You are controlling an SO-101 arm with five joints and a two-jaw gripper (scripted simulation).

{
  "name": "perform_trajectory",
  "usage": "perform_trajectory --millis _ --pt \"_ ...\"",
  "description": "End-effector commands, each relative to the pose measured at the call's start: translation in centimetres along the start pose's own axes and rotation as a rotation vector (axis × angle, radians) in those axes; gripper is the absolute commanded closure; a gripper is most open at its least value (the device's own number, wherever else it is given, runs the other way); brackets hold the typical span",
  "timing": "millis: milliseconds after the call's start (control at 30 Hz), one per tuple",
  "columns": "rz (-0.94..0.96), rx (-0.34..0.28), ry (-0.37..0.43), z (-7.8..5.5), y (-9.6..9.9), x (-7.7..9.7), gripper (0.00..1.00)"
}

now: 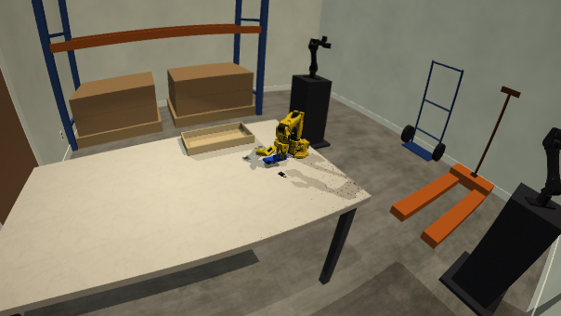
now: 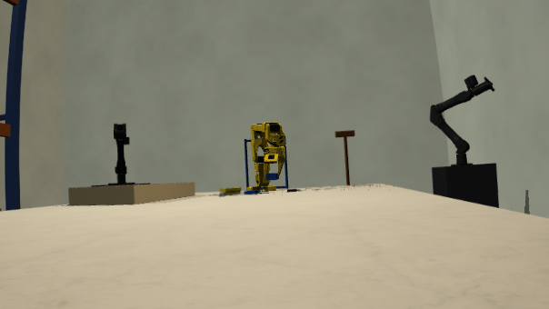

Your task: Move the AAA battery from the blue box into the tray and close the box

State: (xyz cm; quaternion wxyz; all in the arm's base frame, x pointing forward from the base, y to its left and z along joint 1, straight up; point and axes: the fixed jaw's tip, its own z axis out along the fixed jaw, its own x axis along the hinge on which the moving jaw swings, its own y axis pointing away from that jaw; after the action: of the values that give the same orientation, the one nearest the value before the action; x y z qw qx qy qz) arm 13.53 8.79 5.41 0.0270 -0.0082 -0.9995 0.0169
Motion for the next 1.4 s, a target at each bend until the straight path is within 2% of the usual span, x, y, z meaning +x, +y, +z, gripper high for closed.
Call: perform_trajectory --millis 0,867,1367 --pt "0.002 -0.034 -0.054 -1.28 0.45 -0.46 0.81" --pt "0.002 -0.034 -0.054 -1.36 0.45 -0.45 0.81" --pt "0.002 -0.034 -0.054 -2.25 0.69 -0.86 0.81"
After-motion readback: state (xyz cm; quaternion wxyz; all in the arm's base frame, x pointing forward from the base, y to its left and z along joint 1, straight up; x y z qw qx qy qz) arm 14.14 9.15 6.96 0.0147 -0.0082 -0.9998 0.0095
